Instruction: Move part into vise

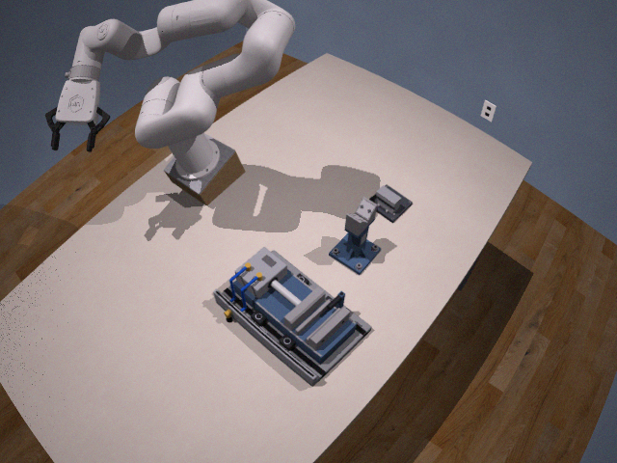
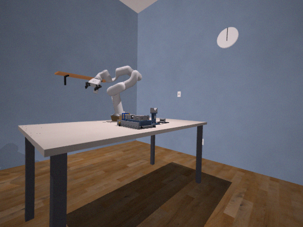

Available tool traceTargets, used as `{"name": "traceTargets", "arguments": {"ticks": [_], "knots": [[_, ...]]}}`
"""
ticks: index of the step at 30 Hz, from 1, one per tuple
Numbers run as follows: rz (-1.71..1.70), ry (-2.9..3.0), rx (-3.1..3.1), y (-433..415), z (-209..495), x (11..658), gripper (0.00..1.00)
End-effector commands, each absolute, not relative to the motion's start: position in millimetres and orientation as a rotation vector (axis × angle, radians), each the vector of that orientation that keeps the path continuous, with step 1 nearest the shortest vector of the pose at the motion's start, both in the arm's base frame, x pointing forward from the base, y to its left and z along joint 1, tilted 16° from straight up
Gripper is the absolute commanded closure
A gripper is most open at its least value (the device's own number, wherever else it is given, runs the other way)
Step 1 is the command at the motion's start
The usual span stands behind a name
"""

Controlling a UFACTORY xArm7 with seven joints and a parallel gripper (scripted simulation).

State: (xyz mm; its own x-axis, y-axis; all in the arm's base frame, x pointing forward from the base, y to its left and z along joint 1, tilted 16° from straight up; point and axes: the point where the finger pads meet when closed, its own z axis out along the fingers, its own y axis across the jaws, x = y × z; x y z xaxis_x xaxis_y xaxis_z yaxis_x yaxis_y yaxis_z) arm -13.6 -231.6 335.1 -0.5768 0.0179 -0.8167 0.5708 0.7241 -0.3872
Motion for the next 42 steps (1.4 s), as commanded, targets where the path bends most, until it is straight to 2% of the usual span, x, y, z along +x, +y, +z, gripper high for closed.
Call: {"name": "traceTargets", "arguments": {"ticks": [1, 23, 42], "knots": [[-0.818, 2.067, 0.445, -232, 336, -14, 0.0], [-0.815, 2.08, 0.464, -228, 337, -18, 0.0], [-0.748, 2.237, 1.058, -119, 344, -106, 0.0]]}}
